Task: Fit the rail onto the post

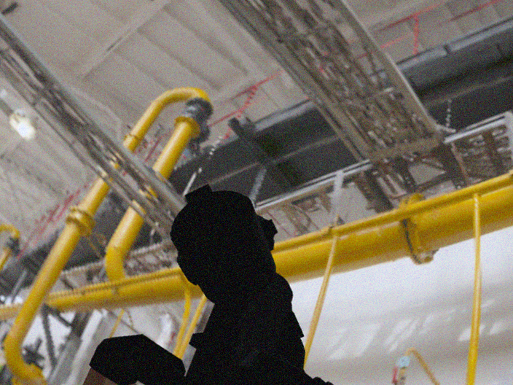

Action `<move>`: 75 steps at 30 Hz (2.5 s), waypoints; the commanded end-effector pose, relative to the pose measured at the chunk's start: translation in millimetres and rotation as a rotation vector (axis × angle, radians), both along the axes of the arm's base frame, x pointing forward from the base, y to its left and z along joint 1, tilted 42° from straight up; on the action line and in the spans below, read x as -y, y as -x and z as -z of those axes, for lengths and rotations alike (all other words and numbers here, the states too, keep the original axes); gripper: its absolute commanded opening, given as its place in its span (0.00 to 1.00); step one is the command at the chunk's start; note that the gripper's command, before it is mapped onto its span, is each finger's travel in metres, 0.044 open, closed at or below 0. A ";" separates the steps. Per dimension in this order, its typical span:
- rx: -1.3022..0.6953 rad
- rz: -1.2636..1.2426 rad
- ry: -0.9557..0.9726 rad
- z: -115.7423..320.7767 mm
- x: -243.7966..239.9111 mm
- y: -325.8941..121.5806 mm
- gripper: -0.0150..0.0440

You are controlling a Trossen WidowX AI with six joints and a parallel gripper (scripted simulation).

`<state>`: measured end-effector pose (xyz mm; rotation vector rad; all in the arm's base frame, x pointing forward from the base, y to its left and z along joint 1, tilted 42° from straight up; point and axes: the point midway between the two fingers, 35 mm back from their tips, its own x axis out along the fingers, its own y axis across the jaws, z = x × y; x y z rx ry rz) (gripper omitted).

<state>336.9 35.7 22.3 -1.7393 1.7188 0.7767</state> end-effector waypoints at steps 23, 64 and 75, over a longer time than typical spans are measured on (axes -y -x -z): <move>0.006 -0.006 -0.003 -9.1 4.7 -0.3 0.25; 0.006 -0.006 -0.002 -17.7 14.3 -0.5 0.25; 0.006 -0.006 -0.002 -19.8 17.1 -0.5 0.25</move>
